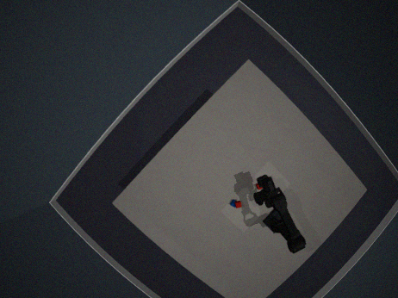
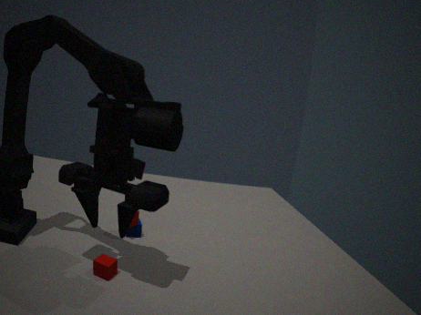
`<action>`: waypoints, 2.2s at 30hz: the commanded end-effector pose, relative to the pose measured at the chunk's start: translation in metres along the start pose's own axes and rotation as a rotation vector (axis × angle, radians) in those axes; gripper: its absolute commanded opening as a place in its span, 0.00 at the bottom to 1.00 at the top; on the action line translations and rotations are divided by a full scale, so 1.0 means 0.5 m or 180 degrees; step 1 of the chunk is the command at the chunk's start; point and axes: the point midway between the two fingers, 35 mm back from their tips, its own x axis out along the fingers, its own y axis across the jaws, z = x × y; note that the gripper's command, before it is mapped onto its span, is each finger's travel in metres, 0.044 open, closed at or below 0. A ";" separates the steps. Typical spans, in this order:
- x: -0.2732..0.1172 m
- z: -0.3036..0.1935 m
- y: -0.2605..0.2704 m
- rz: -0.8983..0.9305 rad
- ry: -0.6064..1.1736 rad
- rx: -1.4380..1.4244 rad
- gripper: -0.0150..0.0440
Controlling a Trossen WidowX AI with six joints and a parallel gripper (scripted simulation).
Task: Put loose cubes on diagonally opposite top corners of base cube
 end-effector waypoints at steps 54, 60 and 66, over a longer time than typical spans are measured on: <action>0.108 0.000 0.003 0.0065 -0.0003 -0.0018 0.43; 0.071 0.000 -0.002 0.0064 -0.0003 -0.0018 0.43; 0.033 0.000 -0.004 0.0064 -0.0003 -0.0018 0.43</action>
